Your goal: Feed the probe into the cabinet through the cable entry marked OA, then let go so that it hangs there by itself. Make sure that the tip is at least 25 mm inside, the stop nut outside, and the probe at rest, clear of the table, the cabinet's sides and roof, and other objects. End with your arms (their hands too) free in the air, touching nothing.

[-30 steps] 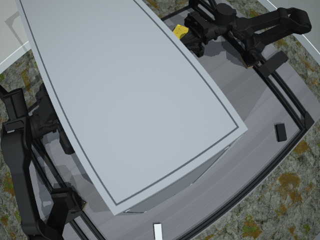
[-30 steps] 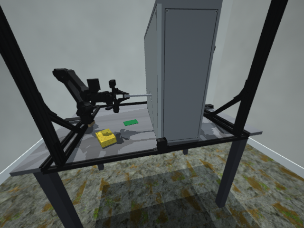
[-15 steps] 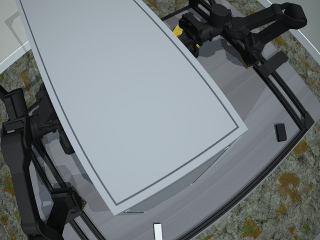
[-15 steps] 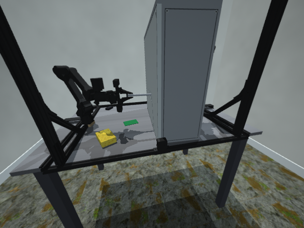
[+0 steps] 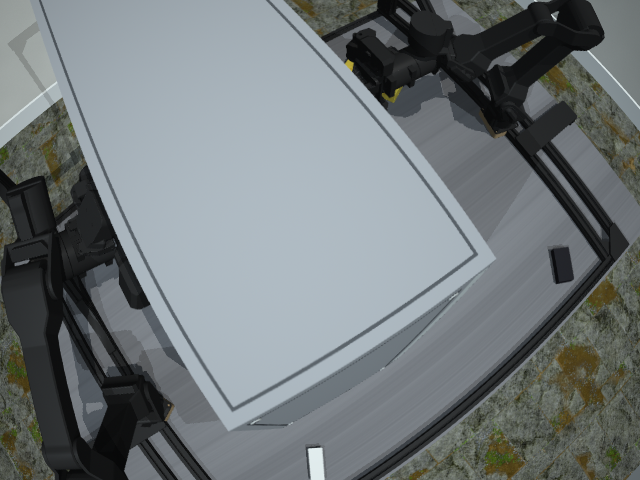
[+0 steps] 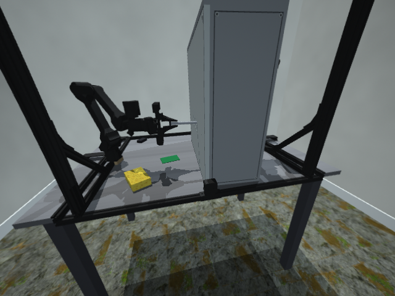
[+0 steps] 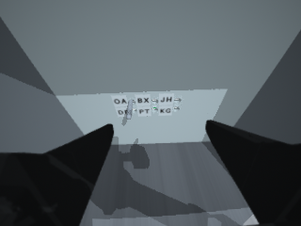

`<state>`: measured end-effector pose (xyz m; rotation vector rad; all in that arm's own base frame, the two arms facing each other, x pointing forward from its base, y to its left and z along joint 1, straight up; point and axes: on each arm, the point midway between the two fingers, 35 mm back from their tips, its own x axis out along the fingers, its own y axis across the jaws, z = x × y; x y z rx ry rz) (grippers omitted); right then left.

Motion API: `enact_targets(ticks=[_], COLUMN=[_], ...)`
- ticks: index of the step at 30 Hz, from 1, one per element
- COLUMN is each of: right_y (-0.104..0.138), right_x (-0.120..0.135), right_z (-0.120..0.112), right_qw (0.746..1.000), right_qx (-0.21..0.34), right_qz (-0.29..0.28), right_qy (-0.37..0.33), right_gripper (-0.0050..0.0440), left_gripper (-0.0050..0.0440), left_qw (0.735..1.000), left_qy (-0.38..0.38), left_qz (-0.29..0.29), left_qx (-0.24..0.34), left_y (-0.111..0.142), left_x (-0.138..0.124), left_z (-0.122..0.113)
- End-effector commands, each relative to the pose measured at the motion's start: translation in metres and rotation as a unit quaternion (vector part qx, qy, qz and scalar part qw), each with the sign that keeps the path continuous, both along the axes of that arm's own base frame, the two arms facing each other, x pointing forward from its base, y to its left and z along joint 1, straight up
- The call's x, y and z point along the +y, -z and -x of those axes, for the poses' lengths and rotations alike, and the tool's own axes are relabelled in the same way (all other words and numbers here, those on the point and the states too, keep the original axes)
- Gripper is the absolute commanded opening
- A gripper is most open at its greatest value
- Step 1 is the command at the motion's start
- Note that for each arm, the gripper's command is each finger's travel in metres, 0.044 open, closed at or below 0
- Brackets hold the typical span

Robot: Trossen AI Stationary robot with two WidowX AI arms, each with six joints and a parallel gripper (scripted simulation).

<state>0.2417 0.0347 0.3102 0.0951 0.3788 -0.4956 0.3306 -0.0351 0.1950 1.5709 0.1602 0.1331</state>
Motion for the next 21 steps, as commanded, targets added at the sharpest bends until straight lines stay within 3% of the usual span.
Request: enact_targets(ticks=[1, 21], right_y=[-0.001, -0.001], right_x=[0.0, 0.0], right_z=[0.0, 0.0], right_qw=[1.0, 1.0], right_qx=[-0.002, -0.002], right_qz=[0.0, 0.0], right_qy=[0.002, 0.002], right_gripper=[0.044, 0.044], left_gripper=[0.0, 0.0], left_qw=[1.0, 1.0], left_qy=[0.004, 0.004], left_qz=[0.003, 0.003], left_qx=[-0.008, -0.008], left_y=[-0.006, -0.003], left_x=[-0.001, 0.006], left_z=[-0.008, -0.036])
